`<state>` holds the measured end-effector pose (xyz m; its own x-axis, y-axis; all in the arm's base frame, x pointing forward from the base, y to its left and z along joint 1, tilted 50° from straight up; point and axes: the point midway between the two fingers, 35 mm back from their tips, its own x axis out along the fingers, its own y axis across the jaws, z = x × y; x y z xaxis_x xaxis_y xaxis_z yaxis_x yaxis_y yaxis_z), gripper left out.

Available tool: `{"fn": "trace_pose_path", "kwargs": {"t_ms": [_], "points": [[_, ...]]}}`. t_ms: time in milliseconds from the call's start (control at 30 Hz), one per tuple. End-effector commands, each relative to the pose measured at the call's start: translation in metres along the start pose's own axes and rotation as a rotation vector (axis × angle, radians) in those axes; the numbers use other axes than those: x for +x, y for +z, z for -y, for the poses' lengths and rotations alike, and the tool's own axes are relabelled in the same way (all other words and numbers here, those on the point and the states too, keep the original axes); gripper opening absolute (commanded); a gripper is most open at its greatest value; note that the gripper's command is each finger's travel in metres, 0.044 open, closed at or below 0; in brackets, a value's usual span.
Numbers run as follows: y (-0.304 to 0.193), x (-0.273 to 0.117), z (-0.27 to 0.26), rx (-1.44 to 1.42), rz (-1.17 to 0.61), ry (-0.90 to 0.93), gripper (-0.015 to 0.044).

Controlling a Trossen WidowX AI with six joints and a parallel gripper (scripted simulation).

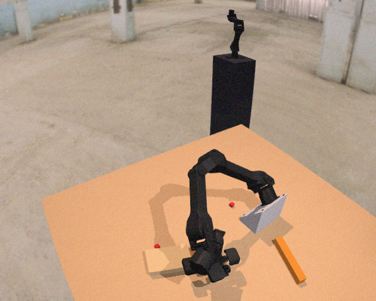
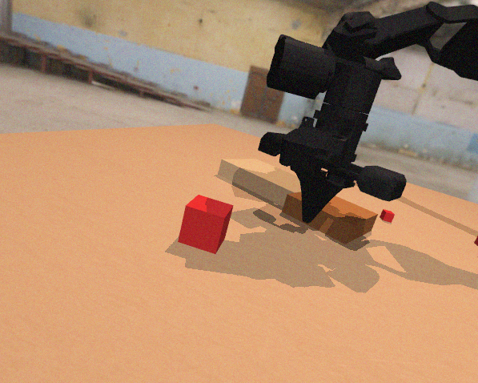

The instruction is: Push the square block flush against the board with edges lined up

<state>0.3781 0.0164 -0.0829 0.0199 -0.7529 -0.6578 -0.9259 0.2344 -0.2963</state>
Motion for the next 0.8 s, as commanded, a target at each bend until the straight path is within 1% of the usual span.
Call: {"fn": "trace_pose_path", "kwargs": {"t_ms": [0, 767], "points": [[-0.007, 0.001, 0.001, 0.001, -0.007, 0.0, 0.0], [-0.025, 0.002, -0.002, 0.001, -0.009, 0.0, 0.0]]}}
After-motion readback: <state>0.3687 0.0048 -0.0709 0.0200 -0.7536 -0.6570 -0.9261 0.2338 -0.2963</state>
